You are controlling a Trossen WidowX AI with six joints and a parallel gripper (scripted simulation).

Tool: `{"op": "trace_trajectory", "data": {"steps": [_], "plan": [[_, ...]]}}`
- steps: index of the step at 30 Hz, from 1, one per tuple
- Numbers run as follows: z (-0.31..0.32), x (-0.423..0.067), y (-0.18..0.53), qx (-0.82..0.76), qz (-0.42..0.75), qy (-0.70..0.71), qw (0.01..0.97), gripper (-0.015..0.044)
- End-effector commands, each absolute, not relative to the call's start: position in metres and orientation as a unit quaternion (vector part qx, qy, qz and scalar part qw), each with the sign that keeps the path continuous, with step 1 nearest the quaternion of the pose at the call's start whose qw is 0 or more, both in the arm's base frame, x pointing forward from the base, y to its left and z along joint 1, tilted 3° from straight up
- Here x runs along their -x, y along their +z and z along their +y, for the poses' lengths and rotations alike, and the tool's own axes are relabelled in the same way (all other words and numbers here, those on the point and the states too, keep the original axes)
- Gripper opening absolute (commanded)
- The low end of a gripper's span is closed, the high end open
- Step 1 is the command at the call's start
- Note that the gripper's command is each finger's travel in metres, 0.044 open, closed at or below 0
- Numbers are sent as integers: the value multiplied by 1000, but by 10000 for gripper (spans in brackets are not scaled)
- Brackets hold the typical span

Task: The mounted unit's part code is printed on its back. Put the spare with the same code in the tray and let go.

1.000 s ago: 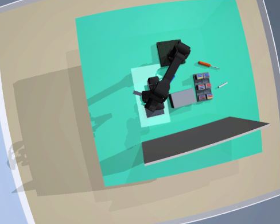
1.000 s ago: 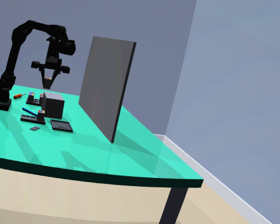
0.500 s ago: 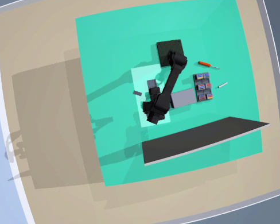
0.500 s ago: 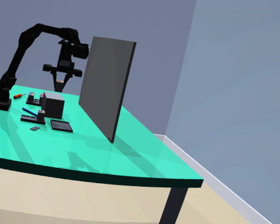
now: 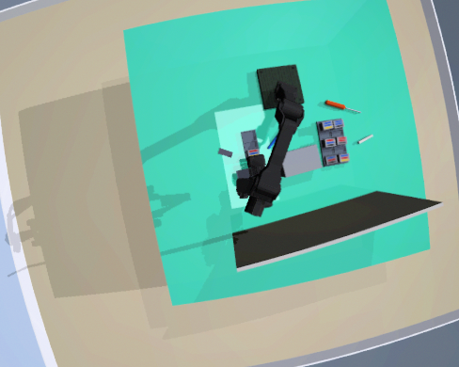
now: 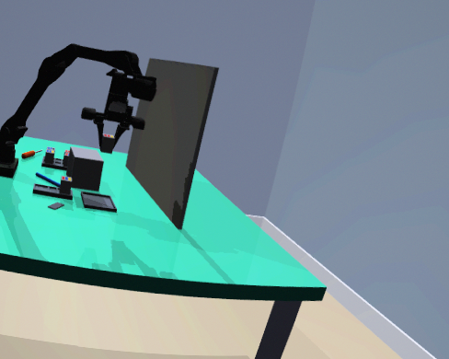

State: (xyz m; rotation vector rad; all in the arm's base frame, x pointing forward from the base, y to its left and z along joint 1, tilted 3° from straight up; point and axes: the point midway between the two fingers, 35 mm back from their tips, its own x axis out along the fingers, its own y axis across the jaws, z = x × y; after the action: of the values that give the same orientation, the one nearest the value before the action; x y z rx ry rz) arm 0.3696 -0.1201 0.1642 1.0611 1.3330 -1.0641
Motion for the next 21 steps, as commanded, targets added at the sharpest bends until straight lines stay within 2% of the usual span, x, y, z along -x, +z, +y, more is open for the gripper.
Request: {"op": "trace_trajectory", "data": {"steps": [1,21], "plan": [[-120,-372,166,-449,556,-446,538,0],[-120,-375,152,-449,556,-446,538,0]]}}
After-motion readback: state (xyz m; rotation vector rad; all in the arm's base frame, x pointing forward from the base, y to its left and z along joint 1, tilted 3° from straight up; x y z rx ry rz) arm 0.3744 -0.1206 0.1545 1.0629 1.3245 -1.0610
